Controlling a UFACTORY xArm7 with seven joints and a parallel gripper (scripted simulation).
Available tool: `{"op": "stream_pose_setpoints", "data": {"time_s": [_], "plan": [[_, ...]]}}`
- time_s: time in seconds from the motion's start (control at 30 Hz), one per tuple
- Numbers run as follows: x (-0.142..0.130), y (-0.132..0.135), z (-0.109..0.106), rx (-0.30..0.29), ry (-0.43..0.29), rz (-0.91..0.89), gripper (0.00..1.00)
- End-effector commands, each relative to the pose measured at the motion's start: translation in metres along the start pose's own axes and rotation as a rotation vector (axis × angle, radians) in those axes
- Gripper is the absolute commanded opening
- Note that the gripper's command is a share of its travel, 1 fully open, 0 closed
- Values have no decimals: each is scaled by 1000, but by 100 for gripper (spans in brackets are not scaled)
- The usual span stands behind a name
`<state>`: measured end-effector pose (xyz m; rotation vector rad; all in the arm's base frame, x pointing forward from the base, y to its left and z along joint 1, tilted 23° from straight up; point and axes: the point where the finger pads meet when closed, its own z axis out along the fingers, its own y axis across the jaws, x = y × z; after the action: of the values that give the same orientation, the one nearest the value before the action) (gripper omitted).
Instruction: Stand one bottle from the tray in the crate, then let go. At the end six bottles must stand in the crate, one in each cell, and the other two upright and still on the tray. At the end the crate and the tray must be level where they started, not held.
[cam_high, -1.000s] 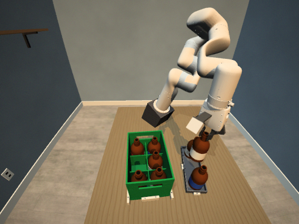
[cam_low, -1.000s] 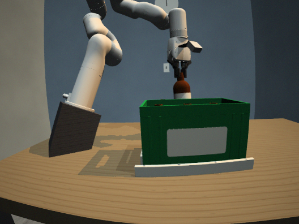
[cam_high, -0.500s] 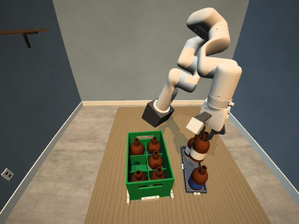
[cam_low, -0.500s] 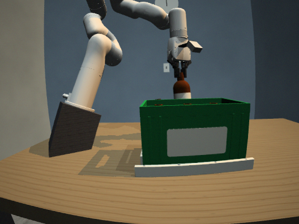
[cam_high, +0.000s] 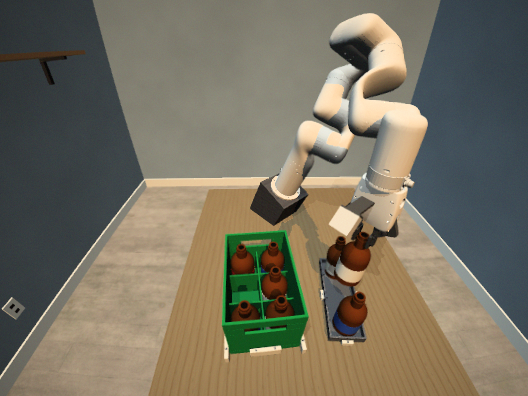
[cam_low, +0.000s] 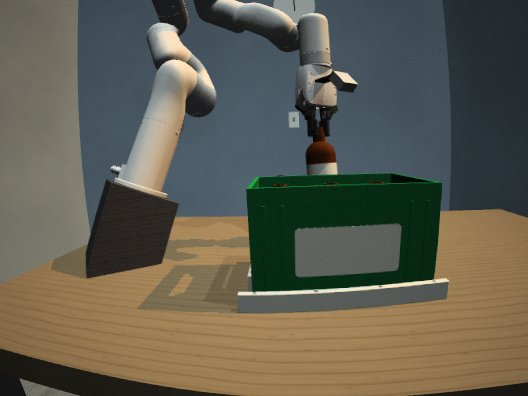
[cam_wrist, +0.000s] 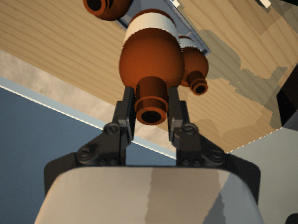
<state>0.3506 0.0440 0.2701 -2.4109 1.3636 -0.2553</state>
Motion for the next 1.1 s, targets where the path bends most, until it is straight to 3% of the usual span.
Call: {"op": "stream_pose_setpoints", "data": {"time_s": [0.0,1.07], "plan": [[1,-1,-4,3,2,0,0],[1,-1,-34,3,2,0,0]]}}
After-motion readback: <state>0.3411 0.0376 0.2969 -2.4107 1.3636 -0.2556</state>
